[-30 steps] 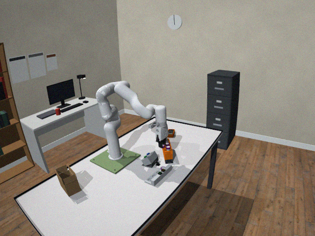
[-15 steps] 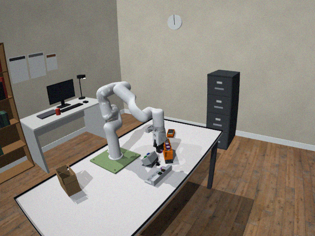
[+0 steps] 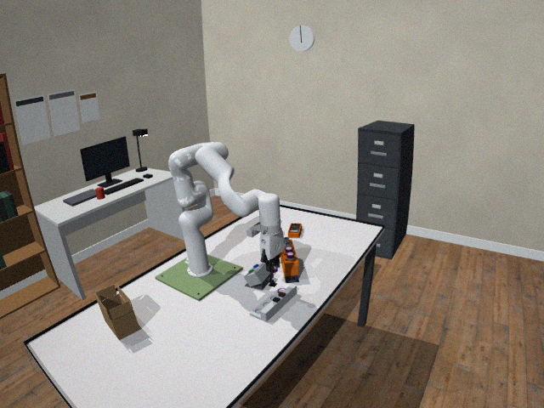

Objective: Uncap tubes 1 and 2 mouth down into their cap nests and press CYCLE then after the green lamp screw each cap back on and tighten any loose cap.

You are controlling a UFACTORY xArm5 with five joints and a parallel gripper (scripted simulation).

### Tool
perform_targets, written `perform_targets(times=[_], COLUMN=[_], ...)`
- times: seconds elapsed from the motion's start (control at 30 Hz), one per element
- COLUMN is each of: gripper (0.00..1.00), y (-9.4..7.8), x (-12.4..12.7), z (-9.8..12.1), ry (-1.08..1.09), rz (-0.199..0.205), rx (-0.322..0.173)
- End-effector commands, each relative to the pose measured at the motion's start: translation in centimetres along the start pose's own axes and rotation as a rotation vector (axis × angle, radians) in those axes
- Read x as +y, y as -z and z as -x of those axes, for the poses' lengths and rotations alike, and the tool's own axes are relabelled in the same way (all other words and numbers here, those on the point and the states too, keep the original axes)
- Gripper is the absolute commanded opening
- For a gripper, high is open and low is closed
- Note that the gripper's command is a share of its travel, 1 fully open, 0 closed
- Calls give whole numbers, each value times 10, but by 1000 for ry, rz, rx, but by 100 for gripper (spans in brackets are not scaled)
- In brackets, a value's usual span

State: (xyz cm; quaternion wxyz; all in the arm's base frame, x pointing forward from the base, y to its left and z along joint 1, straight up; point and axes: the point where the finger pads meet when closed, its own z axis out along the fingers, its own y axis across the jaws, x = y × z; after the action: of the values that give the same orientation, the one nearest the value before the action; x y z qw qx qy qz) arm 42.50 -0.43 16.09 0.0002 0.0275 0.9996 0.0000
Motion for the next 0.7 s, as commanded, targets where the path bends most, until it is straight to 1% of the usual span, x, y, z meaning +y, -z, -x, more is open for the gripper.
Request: perform_targets(times=[0.0, 0.13, 0.27, 0.33, 0.67], gripper=[0, 0, 0, 0, 0], y=[1, 1, -19, -19, -69], x=[-3, -3, -4, -4, -4], z=[3, 3, 3, 3, 4], ry=[1, 1, 1, 1, 1], rz=[-8, -8, -8, -8, -8], rx=[-4, -4, -3, -3, -3])
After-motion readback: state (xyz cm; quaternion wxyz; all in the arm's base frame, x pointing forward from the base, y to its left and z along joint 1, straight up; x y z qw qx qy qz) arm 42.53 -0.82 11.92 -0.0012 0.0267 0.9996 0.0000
